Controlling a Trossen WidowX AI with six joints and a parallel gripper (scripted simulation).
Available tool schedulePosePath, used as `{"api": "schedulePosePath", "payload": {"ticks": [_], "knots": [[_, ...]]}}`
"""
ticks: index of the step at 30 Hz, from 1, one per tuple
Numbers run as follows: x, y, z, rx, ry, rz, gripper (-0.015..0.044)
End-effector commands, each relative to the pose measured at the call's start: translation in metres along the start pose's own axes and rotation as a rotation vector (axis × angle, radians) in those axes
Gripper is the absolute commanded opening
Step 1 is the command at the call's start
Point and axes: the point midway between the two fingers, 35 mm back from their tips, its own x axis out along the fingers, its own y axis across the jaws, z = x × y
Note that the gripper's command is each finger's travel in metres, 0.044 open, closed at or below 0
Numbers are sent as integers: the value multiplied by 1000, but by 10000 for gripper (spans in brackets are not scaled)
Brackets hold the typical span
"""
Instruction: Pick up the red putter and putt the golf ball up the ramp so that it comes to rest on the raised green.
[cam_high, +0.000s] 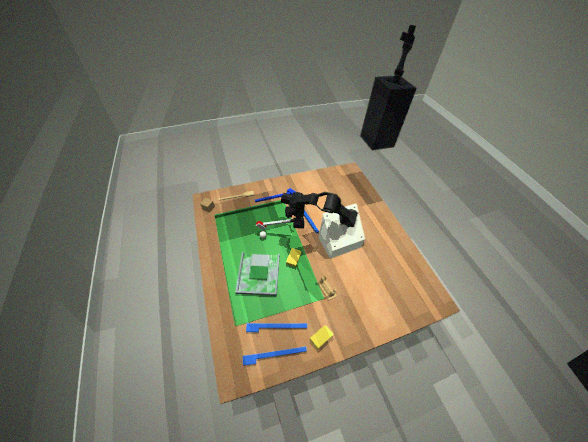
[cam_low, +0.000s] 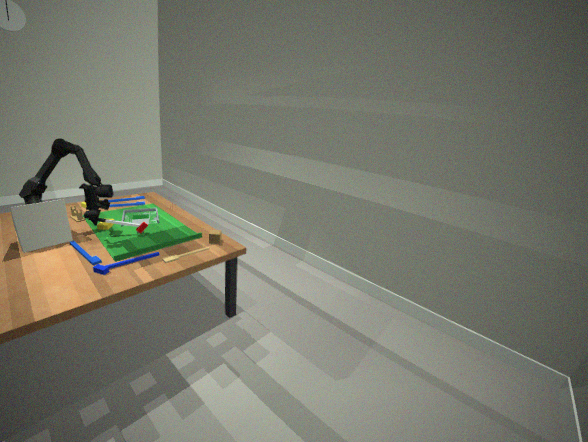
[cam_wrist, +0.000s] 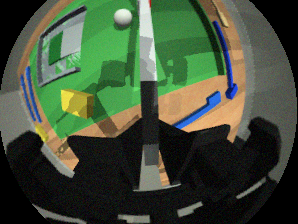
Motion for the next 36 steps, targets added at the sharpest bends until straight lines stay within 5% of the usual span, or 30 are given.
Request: {"api": "schedulePosePath", "payload": {"ticks": [1,36], "knots": [[7,0,0,7,-5,6,0],[22,-30,-1,7,-6,5,0]]}}
